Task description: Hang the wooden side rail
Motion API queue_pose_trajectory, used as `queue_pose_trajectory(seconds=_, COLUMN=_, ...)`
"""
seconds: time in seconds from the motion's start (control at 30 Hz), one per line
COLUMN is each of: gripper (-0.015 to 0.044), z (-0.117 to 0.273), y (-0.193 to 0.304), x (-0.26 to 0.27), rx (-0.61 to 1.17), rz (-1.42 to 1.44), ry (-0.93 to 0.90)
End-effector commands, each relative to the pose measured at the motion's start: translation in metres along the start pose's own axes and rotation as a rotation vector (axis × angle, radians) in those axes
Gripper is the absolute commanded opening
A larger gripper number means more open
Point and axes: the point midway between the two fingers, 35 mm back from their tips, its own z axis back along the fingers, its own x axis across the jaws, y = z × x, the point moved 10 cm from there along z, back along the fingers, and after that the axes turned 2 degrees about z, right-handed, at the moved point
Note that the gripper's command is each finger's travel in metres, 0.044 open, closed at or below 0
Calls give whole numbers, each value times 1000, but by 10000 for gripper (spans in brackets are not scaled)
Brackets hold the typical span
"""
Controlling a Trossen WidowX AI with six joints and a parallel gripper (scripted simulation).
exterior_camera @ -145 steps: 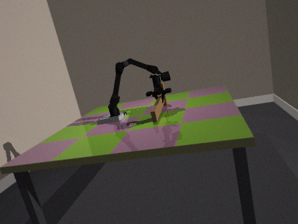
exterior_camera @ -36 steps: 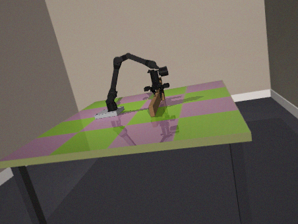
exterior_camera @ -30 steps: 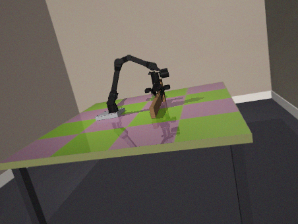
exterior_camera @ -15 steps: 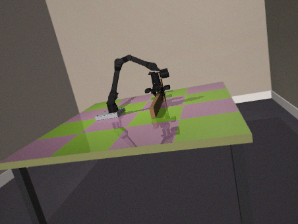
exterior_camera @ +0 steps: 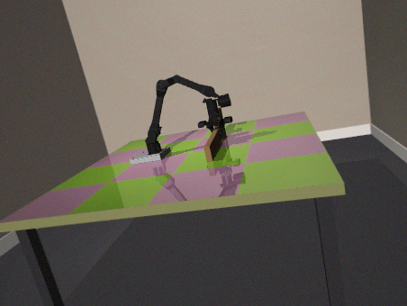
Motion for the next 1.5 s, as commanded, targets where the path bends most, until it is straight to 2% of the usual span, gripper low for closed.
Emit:
queue_pose_trajectory(seconds=0.0, gripper=0, z=0, y=0, x=0, rx=6, rz=-3, ry=-3)
queue_pose_trajectory(seconds=0.53, gripper=0, z=-3, y=0, x=0, rx=7, rz=-3, ry=-3)
queue_pose_trajectory(seconds=0.93, gripper=315, z=-2, y=0, x=0, rx=0, rz=-1, ry=1)
queue_pose_trajectory(seconds=1.1, gripper=440, z=21, y=-1, x=0, rx=4, rz=-2, ry=-2)
queue_pose_trajectory(seconds=1.2, gripper=440, z=37, y=-1, x=-1, rx=6, rz=-3, ry=-3)
queue_pose_trajectory(seconds=1.47, gripper=440, z=38, y=-17, x=-1, rx=5, rz=-3, ry=-3)
